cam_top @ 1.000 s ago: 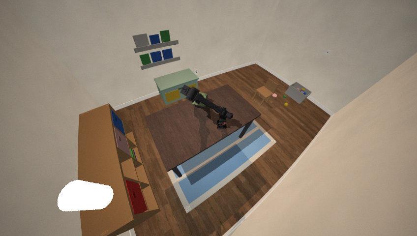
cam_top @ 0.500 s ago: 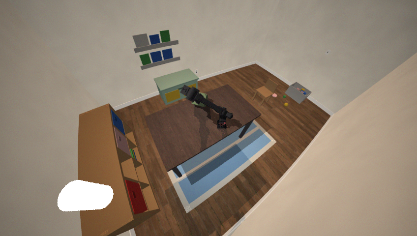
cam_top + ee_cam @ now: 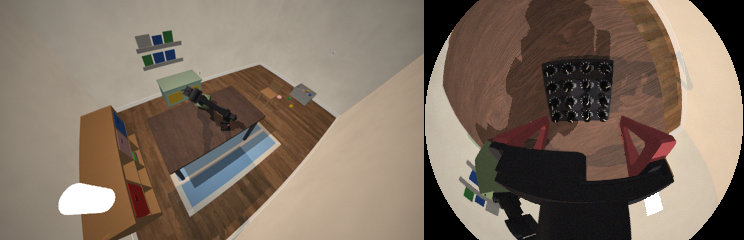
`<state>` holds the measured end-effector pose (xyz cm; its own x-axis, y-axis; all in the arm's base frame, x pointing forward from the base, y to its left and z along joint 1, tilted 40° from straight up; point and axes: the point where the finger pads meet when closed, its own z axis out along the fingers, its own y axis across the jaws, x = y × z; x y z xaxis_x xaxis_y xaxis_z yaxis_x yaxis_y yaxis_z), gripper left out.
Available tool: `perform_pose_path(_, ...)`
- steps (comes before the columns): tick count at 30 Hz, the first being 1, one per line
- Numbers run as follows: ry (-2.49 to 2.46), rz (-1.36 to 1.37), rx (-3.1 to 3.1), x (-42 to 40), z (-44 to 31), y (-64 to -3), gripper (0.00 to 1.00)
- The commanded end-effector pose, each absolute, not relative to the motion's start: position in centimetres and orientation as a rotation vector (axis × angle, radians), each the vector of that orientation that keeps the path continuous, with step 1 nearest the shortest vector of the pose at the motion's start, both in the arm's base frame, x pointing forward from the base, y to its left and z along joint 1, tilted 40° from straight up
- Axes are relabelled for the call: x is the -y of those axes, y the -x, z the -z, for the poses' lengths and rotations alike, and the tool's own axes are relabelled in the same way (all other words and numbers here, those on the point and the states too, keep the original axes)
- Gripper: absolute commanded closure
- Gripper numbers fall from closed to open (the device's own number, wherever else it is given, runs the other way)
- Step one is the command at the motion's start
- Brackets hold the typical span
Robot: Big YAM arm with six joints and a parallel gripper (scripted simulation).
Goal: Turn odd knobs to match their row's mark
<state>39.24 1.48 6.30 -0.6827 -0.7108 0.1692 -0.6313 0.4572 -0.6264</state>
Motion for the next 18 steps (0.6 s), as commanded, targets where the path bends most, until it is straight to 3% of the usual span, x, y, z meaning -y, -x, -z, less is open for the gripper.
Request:
perform_pose_path(1,1.207,1.034,-2.563,-1.5,-6.7,-38.9,0.0)
perform_pose_path(18,1.185,1.032,-2.569,0.8,-7.1,-37.3,0.0)
